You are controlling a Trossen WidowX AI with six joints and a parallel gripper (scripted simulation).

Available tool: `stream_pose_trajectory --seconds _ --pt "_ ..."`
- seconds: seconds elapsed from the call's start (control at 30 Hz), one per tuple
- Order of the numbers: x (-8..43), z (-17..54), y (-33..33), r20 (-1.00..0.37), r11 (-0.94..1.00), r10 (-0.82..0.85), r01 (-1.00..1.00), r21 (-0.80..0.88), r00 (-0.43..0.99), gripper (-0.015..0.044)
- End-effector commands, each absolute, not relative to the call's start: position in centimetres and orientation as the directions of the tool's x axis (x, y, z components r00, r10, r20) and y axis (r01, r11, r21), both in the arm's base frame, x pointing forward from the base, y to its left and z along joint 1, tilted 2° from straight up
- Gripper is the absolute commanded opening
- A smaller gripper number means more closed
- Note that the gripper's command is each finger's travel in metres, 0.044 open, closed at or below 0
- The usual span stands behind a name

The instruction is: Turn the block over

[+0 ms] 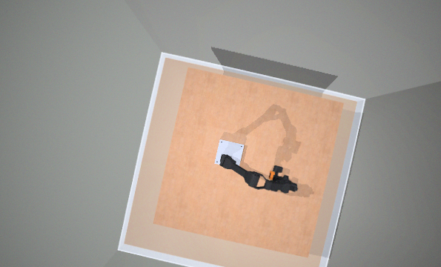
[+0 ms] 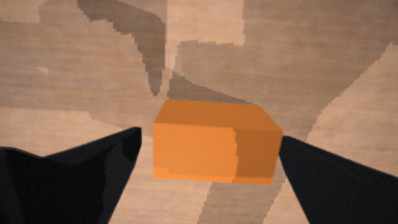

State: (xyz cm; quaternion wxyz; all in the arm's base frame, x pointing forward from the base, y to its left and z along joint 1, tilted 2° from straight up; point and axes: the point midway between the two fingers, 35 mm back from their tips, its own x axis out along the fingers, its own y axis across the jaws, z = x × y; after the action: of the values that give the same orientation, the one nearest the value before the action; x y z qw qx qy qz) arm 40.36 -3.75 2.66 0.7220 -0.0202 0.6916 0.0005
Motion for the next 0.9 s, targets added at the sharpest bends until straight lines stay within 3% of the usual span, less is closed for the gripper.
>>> stream_pose_trajectory --seconds 0.0,0.7,0.87 --pt "40.4 2.5 -3.8 -0.999 0.999 -0.032 -0.028 -0.033 0.044 0.0282" --pt "40.4 2.5 -3.8 -0.999 0.999 -0.032 -0.028 -0.033 0.044 0.0143" --pt "40.3 5.1 -3.7 -0.999 0.999 -0.032 -0.028 -0.033 0.044 0.0011"
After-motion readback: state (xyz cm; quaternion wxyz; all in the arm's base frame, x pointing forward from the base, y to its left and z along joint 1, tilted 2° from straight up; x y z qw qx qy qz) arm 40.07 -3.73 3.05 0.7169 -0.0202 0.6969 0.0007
